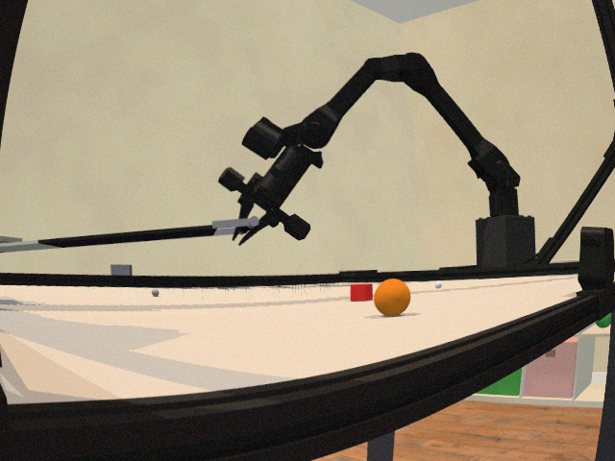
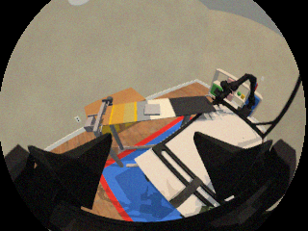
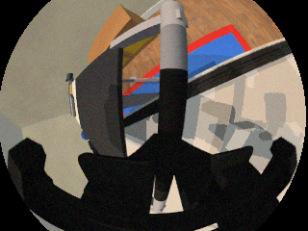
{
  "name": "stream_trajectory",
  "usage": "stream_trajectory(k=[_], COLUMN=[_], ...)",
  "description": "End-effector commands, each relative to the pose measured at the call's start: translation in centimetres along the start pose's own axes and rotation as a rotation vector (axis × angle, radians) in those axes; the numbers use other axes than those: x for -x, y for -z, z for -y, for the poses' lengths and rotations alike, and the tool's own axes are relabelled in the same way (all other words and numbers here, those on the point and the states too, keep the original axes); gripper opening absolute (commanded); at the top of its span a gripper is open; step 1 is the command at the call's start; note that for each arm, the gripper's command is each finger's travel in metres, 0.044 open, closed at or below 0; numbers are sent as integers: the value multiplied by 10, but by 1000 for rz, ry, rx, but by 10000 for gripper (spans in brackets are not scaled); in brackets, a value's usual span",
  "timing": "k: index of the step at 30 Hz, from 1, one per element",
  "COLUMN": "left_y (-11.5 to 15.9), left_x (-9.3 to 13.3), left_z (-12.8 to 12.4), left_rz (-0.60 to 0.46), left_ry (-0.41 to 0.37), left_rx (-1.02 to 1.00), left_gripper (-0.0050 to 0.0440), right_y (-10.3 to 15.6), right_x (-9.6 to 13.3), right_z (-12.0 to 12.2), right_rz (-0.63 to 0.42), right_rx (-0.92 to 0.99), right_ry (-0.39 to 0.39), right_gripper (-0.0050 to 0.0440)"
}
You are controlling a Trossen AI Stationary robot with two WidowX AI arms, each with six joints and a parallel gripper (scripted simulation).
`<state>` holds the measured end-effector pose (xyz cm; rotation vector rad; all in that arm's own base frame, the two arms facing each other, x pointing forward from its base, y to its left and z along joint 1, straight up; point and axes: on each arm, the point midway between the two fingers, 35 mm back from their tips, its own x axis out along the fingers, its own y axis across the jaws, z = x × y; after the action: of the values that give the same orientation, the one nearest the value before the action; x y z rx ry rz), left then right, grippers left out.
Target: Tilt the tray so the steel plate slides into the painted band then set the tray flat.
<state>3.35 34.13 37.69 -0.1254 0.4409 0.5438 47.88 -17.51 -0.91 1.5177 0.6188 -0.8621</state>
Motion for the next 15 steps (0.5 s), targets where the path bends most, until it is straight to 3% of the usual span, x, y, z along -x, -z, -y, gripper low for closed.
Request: stream_trajectory(k=[1, 15], left_y=[0, 0], left_x=[0, 0], left_z=[0, 0], left_rz=[1, 1], left_ry=[3, 3], left_rx=[-2, -2], left_gripper=[440, 440], right_y=[-1, -1], right_x=[13, 20], right_z=[-11, -17], right_rz=[1, 1], right_rx=[0, 0], right_ry=[-18, -26], right_gripper=[0, 0])
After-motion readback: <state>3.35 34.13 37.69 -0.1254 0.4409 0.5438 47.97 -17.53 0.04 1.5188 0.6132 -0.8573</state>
